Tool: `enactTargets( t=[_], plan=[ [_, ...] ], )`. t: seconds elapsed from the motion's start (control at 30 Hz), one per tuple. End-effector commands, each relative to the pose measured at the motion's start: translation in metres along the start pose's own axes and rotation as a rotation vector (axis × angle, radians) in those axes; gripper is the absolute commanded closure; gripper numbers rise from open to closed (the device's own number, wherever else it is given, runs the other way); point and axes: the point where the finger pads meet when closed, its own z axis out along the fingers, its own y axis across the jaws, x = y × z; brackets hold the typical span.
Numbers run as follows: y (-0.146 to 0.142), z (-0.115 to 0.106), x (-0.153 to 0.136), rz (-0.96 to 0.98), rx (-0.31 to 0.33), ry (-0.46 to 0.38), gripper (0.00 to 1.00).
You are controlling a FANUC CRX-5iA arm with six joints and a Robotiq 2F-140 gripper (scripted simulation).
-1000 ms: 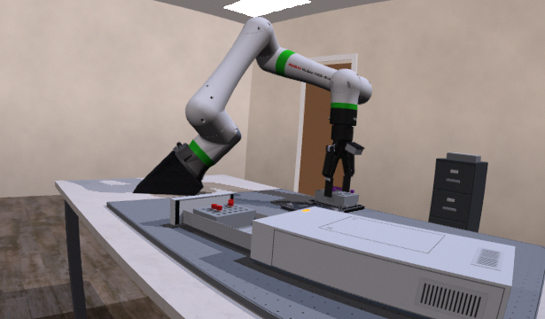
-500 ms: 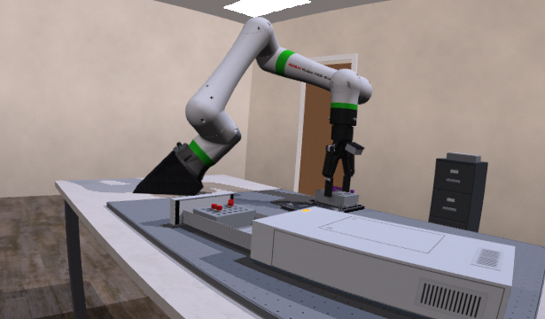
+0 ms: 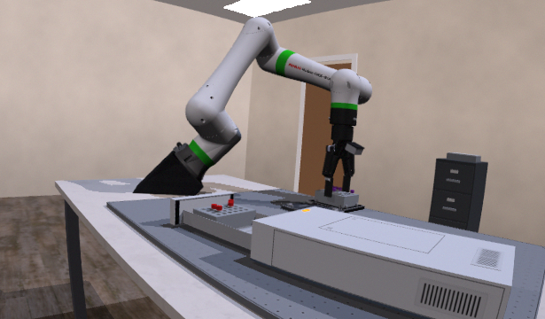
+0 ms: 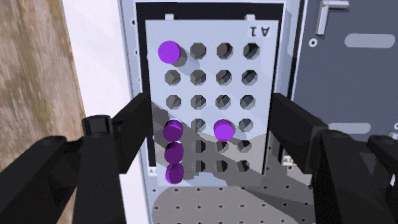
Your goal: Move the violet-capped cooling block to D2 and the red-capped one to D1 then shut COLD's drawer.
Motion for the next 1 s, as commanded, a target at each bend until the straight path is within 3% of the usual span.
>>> enactTargets(
  t=[0.0, 0.8, 0.83, 0.97],
  plan=[
    [0.000, -0.001, 0.000, 0.000, 0.000, 0.002, 0.34],
    [0.000, -0.001, 0.000, 0.000, 0.000, 0.002, 0.34],
    [0.000, -0.030, 0.000, 0.000, 0.000, 0.001, 0.34],
    [0.000, -0.033, 0.000, 0.000, 0.000, 0.001, 0.34]
  ],
)
